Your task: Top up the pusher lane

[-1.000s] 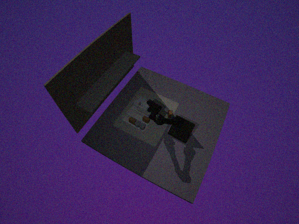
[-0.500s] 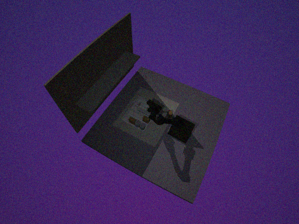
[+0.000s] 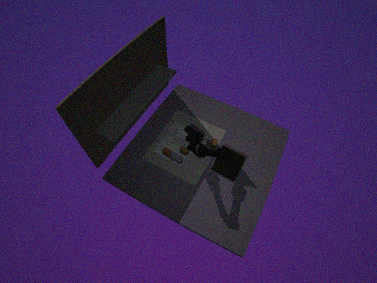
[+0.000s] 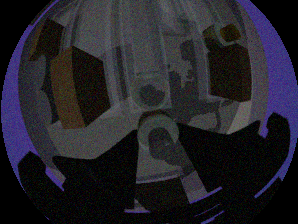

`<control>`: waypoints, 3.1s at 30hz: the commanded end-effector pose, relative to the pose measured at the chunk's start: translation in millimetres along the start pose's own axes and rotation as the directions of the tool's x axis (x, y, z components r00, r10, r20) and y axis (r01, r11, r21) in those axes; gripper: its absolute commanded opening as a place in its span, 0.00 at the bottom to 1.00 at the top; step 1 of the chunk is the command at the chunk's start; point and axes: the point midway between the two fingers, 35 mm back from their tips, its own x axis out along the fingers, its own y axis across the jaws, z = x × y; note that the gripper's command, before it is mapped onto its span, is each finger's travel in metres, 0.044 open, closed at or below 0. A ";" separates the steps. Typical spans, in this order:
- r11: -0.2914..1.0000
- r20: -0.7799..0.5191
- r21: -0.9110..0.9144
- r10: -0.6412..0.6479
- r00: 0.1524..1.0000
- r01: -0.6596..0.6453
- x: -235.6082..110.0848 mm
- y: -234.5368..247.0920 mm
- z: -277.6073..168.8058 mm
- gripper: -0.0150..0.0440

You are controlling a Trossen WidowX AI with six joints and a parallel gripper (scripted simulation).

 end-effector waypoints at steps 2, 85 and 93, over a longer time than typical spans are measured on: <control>1.000 0.008 -0.004 0.004 1.000 -0.004 -1.2 1.6 6.2 0.25; 1.000 0.009 -0.005 0.004 1.000 -0.004 -4.7 3.9 38.6 0.25; 1.000 0.009 -0.005 0.004 1.000 -0.004 -5.6 4.2 41.6 0.25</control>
